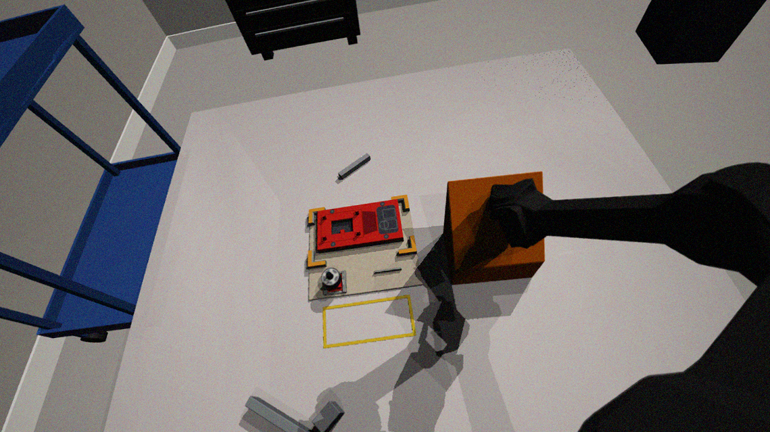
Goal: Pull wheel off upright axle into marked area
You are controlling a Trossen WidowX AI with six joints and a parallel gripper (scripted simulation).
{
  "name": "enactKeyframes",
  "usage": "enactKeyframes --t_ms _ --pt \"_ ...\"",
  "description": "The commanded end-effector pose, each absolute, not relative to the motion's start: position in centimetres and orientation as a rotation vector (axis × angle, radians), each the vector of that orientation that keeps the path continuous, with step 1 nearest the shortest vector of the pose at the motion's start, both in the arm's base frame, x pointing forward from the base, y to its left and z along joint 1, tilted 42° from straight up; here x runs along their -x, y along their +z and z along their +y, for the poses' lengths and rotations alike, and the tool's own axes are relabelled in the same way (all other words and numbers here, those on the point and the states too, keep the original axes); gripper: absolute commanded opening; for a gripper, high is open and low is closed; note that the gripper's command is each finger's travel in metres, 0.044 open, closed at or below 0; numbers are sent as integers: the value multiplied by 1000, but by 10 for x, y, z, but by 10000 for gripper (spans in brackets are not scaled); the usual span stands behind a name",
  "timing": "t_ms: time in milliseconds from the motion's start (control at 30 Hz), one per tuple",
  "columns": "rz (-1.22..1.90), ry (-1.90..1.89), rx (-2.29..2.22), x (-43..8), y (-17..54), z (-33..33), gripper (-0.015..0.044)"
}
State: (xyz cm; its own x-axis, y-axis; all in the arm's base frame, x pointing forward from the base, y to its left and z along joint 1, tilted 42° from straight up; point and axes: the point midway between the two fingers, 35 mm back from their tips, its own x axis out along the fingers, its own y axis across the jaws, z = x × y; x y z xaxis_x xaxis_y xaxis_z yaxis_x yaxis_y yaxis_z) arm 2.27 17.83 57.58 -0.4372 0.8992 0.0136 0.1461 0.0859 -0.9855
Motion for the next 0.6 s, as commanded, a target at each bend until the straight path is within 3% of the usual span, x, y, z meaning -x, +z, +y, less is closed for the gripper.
enactKeyframes --t_ms 0,100,567 --pt "-1685 1412 1040 -23 576 179 374" --pt "-1648 1421 1009 -33 577 182 300" --pt "-1195 1471 675 -135 574 209 300"
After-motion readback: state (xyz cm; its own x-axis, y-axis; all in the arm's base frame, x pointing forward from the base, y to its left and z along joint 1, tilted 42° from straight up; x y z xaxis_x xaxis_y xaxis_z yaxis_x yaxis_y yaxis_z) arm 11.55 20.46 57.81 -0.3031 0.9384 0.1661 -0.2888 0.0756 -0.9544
